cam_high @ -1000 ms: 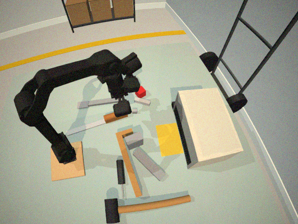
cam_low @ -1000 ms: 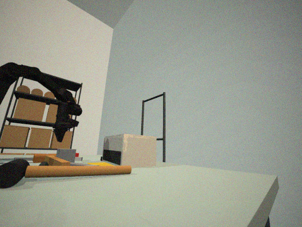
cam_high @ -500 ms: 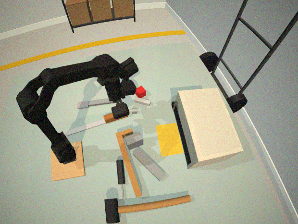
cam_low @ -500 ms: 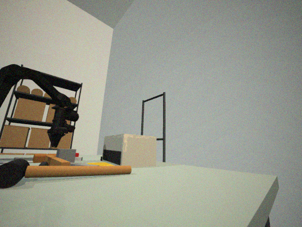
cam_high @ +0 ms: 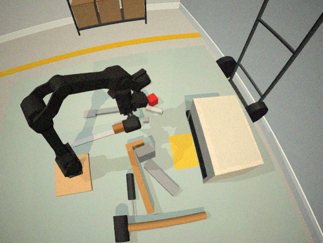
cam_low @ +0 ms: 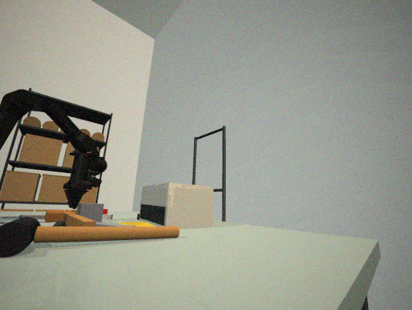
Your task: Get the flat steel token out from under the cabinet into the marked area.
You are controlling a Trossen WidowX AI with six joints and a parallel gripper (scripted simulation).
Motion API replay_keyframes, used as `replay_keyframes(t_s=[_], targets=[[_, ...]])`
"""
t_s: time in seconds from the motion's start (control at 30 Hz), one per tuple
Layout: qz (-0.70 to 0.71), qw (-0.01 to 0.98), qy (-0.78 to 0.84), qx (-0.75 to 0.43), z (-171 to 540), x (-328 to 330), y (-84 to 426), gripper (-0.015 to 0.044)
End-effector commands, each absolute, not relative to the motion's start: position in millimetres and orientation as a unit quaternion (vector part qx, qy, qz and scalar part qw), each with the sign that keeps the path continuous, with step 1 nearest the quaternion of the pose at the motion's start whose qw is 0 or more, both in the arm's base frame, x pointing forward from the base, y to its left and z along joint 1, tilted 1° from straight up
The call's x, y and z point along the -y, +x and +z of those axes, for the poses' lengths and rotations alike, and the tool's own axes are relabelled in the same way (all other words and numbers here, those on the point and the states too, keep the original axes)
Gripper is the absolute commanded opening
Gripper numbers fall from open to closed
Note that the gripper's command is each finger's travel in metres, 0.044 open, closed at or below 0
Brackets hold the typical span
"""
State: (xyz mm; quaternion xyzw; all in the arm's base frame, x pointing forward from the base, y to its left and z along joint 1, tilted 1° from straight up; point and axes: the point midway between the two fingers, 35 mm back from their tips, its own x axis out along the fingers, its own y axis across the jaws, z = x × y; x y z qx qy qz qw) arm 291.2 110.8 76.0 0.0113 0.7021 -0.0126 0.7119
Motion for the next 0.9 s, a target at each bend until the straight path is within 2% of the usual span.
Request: replay_keyframes(t_s=[0.0, 0.77, 0.87], targets=[[-0.012, 0.713, 0.007, -0.701, 69.3, -109.7, 291.8, 0.0270], [-0.013, 0.713, 0.007, -0.701, 34.5, -108.7, 291.6, 0.0270], [-0.013, 0.711, 0.011, -0.703, 37.5, -109.7, 291.3, 0.0191]])
